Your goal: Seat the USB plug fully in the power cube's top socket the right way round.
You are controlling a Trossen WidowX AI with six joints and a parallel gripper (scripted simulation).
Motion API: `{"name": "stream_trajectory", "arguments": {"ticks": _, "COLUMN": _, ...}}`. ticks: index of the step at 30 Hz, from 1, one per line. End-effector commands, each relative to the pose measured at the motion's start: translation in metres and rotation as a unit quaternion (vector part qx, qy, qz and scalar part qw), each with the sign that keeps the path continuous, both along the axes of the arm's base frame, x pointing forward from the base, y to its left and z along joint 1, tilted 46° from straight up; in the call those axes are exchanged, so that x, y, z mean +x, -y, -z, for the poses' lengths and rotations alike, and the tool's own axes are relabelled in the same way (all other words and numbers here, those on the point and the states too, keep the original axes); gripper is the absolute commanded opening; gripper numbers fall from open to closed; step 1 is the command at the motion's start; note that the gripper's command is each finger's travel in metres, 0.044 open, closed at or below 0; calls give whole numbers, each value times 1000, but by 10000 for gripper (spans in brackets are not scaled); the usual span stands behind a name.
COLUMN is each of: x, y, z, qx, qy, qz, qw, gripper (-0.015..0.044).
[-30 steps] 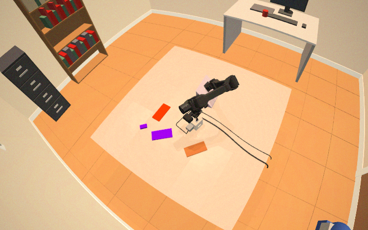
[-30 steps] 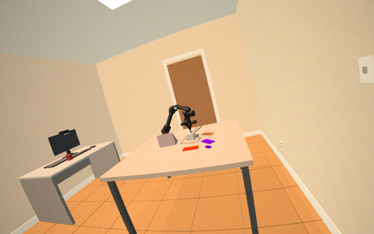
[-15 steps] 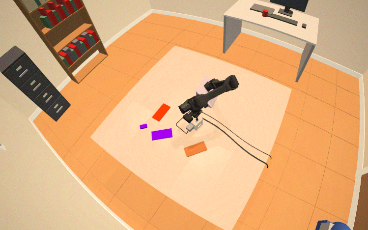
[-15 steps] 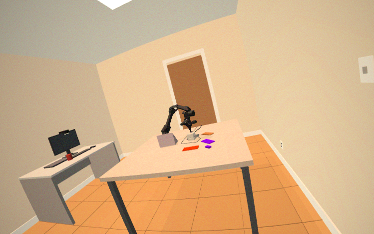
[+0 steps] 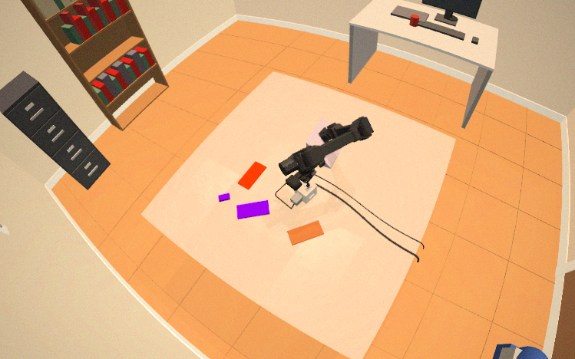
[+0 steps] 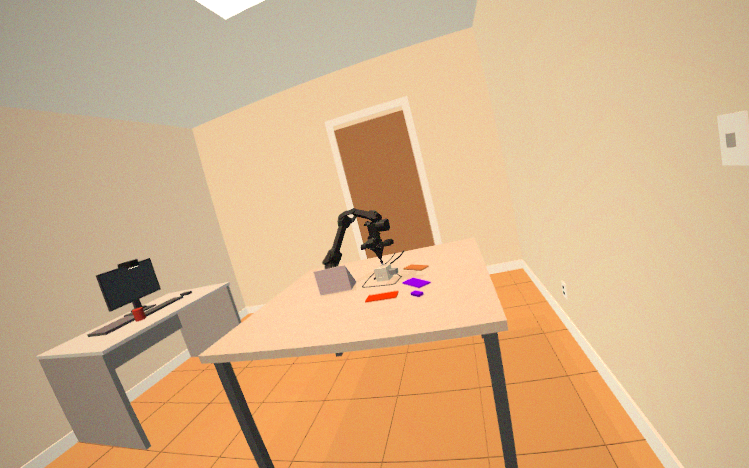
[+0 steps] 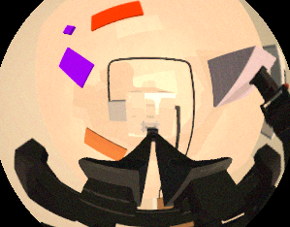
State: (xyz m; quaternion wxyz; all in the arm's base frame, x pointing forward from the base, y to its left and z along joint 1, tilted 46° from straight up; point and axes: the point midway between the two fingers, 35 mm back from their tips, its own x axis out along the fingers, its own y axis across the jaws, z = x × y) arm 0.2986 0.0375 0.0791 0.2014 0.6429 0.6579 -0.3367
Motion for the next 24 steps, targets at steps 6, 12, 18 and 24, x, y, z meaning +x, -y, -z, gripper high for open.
{"name": "stream_trajectory", "arguments": {"ticks": 6, "x": 2, "y": 5, "z": -4, "qx": -2, "qy": 3, "qz": -2, "qw": 1000, "gripper": 0}}
{"name": "stream_trajectory", "arguments": {"ticks": 12, "x": 2, "y": 8, "z": -7, "qx": -2, "qy": 3, "qz": -2, "qw": 1000, "gripper": 0}}
{"name": "stream_trajectory", "arguments": {"ticks": 18, "x": 3, "y": 11, "z": -10, "qx": -2, "qy": 3, "qz": -2, "qw": 1000, "gripper": 0}}
{"name": "stream_trajectory", "arguments": {"ticks": 24, "x": 3, "y": 14, "z": -13, "qx": -2, "qy": 3, "qz": -2, "qw": 1000, "gripper": 0}}
